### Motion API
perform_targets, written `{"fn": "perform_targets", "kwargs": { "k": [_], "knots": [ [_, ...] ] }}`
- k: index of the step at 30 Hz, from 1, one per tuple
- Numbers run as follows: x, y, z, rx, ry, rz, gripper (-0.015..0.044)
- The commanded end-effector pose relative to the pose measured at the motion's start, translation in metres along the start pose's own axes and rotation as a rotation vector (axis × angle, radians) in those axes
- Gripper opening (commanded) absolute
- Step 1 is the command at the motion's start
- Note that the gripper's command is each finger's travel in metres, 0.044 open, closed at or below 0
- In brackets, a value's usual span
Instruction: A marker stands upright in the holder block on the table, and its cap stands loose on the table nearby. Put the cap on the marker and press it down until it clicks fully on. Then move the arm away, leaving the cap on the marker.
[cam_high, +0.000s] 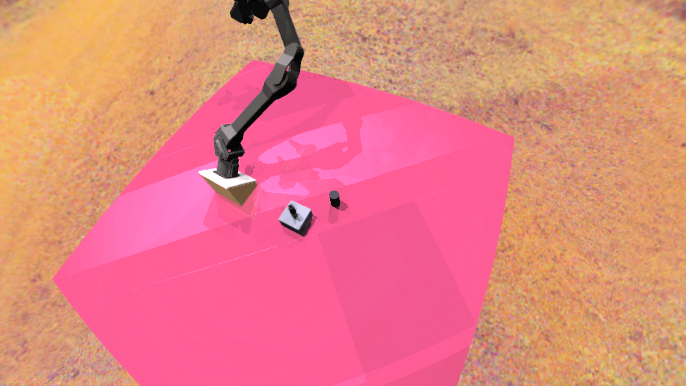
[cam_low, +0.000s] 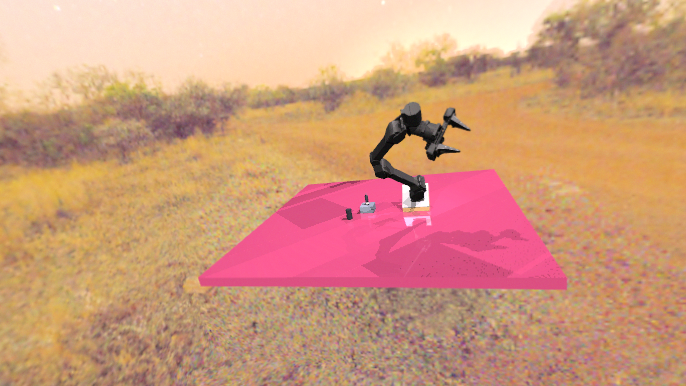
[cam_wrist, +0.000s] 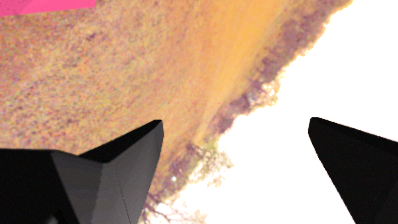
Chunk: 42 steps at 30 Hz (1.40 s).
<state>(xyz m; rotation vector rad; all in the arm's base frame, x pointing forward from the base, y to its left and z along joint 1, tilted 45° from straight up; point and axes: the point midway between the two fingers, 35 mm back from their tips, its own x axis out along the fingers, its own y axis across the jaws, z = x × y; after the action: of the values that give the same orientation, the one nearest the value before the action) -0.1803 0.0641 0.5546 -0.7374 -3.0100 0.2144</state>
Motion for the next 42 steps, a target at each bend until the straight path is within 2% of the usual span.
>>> {"fn": "perform_targets", "kwargs": {
  "k": [1,6,13,20,22,27,32,42],
  "knots": [
    [0.001,-0.002,0.001,0.001,-0.005,-0.009,0.0374],
    [0.013,-0.064,0.033,0.01,-0.138,-0.238,0.0251],
    [-0.008,-0.16,0.09,-0.007,-0.37,-0.575,0.0251],
    [-0.072,-0.235,0.149,-0.075,-0.607,-0.866,0.0251],
    [-0.082,-0.238,0.151,-0.024,-0.646,-0.872,0.0251],
    [-0.151,-0.271,0.194,-0.102,-0.851,-1.05,0.0251],
    [-0.224,-0.281,0.23,-0.211,-1.038,-1.189,0.0251],
    [-0.37,-0.242,0.29,-0.518,-1.377,-1.377,0.0251]
  ]
}}
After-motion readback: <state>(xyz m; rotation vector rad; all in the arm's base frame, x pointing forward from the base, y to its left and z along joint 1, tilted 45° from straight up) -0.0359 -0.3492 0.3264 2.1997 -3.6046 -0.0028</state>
